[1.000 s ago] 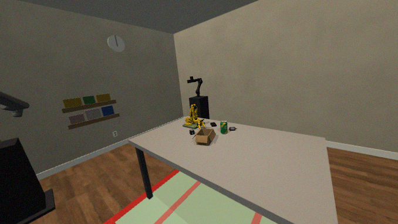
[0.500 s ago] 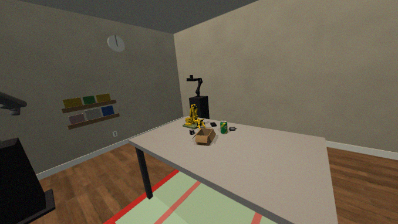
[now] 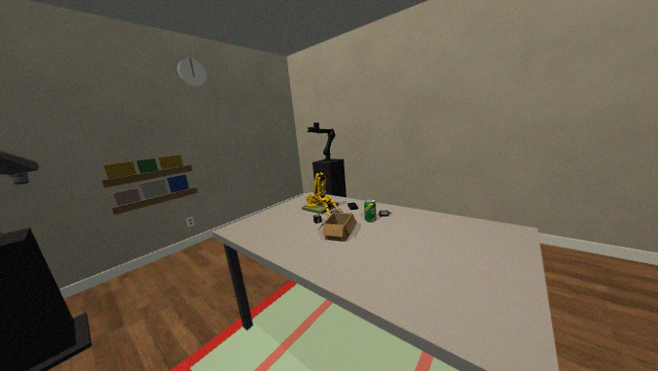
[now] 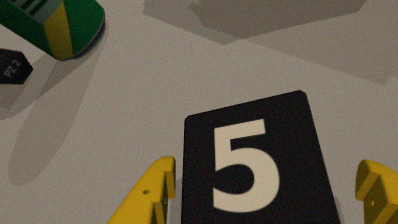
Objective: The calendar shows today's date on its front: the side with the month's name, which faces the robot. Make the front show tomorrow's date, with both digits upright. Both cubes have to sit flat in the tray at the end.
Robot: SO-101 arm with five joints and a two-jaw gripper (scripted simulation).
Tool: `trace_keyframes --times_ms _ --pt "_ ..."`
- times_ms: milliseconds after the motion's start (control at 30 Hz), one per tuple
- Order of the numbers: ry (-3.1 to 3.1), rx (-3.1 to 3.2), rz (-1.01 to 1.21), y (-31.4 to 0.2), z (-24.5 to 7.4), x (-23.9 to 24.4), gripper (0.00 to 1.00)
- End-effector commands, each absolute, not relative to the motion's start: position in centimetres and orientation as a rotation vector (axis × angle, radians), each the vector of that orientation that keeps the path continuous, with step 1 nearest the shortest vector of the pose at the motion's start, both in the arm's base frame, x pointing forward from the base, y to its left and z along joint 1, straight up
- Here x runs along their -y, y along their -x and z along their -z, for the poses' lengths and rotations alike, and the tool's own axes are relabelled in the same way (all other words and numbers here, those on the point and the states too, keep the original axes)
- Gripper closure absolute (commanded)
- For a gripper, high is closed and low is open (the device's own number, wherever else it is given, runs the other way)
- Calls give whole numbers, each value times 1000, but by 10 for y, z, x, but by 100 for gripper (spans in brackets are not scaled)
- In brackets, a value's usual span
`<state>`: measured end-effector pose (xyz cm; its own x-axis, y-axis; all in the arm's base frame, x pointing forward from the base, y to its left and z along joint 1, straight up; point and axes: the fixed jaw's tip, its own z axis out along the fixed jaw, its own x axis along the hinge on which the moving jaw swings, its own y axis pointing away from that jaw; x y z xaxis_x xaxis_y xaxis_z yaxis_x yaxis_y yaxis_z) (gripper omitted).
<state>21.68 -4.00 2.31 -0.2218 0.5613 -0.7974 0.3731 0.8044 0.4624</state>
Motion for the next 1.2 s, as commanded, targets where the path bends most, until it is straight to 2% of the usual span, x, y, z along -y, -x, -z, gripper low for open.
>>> trace_keyframes --times_ms 0,1167 --pt "-889 -1746 -353 -213 -29 38 64" --pt "-896 -1745 -361 -213 -30 38 64"
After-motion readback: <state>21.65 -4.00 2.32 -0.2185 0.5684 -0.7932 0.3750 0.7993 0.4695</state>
